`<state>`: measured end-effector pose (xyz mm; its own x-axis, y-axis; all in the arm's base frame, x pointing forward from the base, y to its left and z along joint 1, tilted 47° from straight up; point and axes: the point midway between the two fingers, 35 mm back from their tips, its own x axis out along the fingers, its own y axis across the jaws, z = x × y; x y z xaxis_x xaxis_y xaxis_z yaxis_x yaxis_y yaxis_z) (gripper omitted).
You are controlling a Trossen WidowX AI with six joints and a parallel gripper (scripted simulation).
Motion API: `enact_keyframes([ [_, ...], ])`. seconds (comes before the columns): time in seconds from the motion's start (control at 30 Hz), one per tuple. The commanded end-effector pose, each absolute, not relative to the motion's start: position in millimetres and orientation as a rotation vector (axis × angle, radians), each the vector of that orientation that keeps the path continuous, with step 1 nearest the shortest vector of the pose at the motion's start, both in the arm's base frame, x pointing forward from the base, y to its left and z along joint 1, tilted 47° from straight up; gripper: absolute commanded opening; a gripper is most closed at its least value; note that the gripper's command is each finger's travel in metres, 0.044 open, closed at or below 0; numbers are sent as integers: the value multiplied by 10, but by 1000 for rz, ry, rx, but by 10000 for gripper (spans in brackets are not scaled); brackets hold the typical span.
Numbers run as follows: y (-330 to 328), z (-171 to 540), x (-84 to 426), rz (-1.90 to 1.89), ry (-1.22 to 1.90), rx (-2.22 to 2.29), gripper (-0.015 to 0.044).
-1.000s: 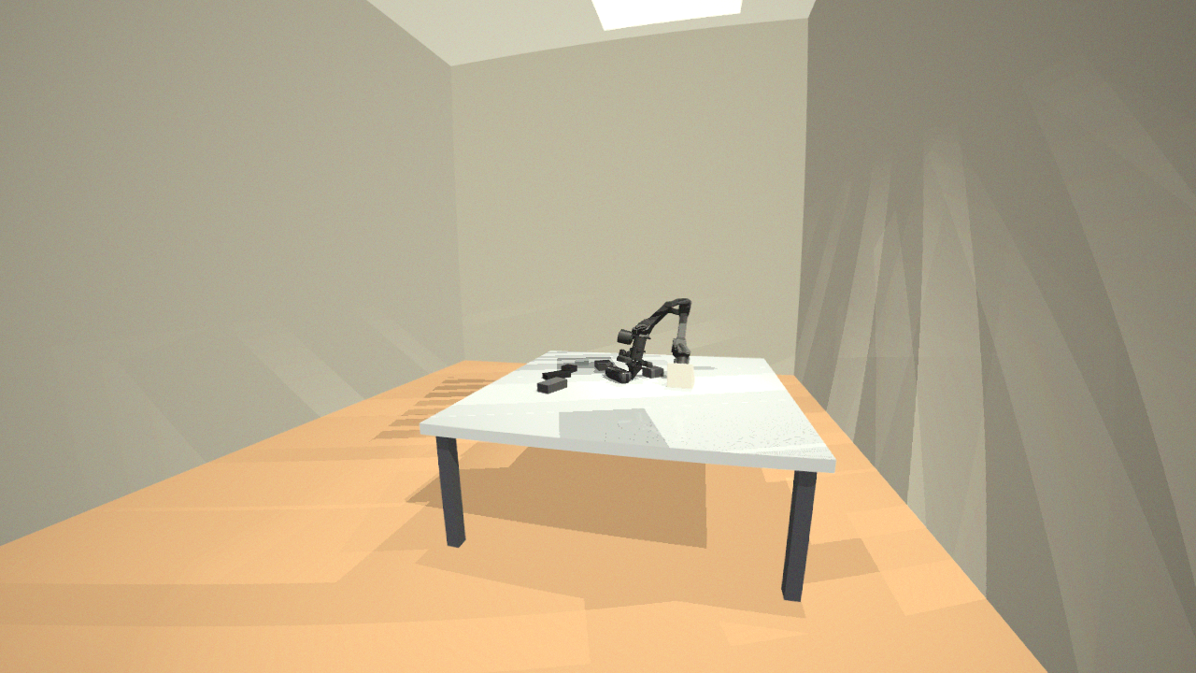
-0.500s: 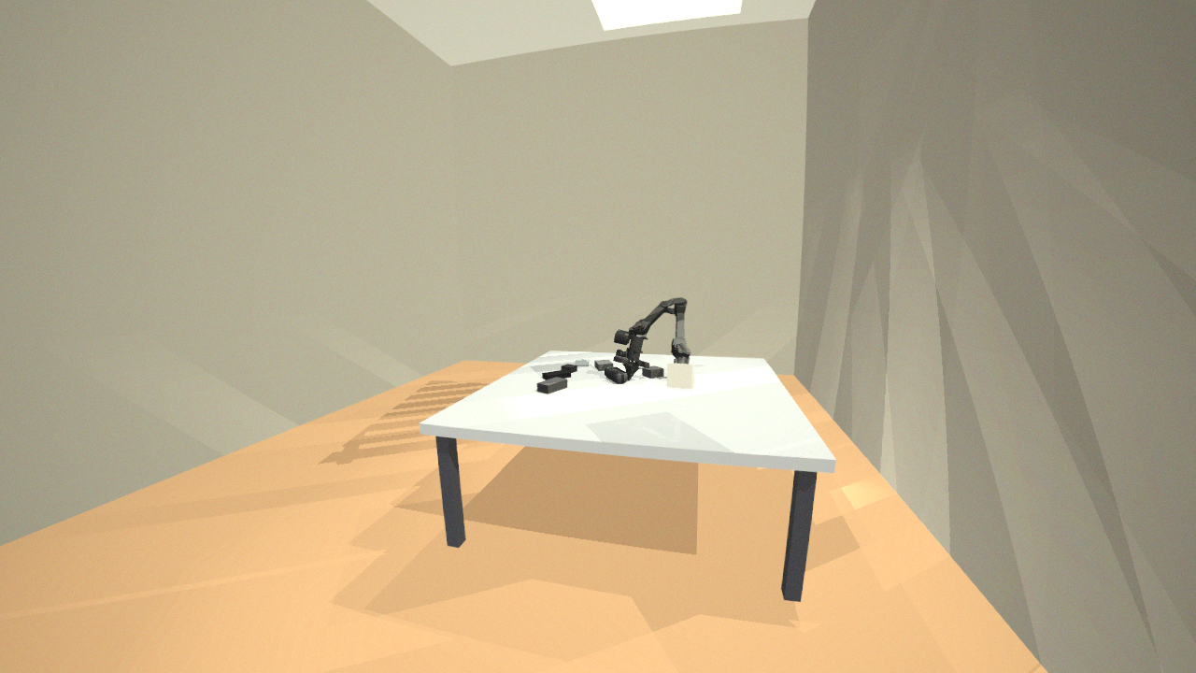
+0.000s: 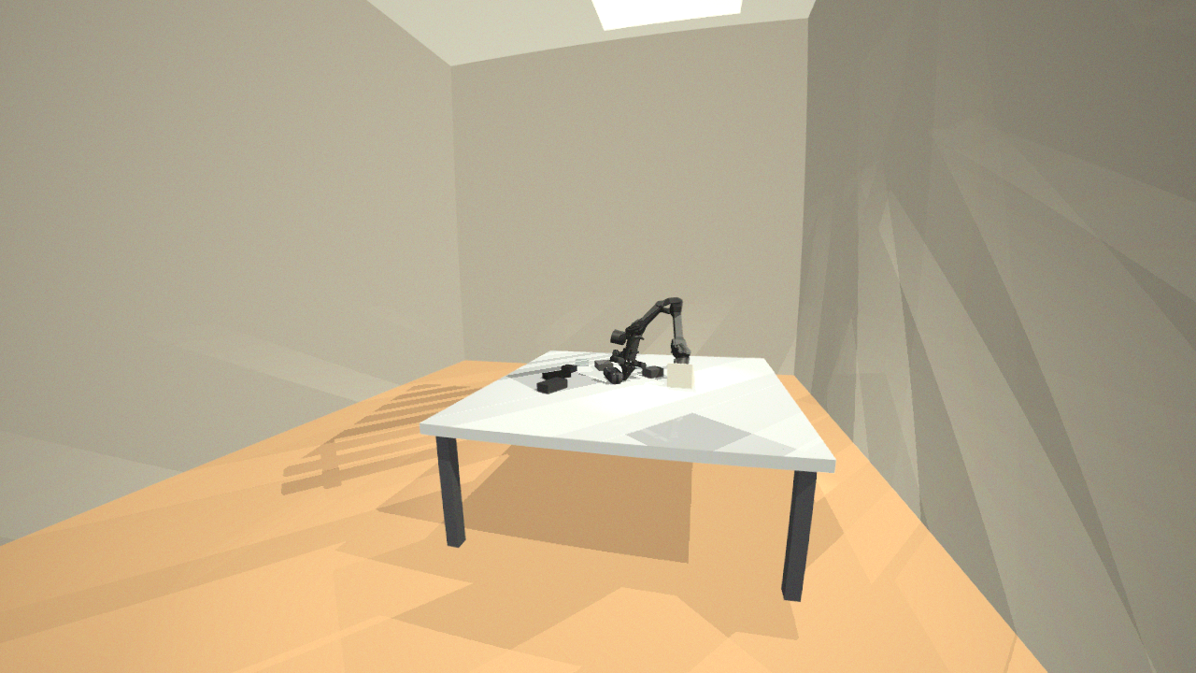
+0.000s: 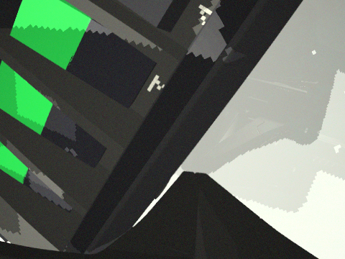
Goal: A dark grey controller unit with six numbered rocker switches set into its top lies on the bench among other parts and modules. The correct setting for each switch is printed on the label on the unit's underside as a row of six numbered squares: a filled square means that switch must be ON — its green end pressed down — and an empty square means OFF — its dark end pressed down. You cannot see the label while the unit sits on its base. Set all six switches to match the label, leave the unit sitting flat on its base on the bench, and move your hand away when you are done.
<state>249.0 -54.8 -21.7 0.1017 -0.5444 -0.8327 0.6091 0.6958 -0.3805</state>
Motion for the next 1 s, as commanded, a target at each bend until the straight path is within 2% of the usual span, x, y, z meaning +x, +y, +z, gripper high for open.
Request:
enact_keyframes([
  [0.0,-535,-248,2550,-857,1194,69,0],
  [0.23,-517,-275,2621,-856,1193,70,0],
  [0.6,-433,476,2078,-857,1197,68,0],
  [0.97,-423,532,2215,-886,1208,43,0],
])
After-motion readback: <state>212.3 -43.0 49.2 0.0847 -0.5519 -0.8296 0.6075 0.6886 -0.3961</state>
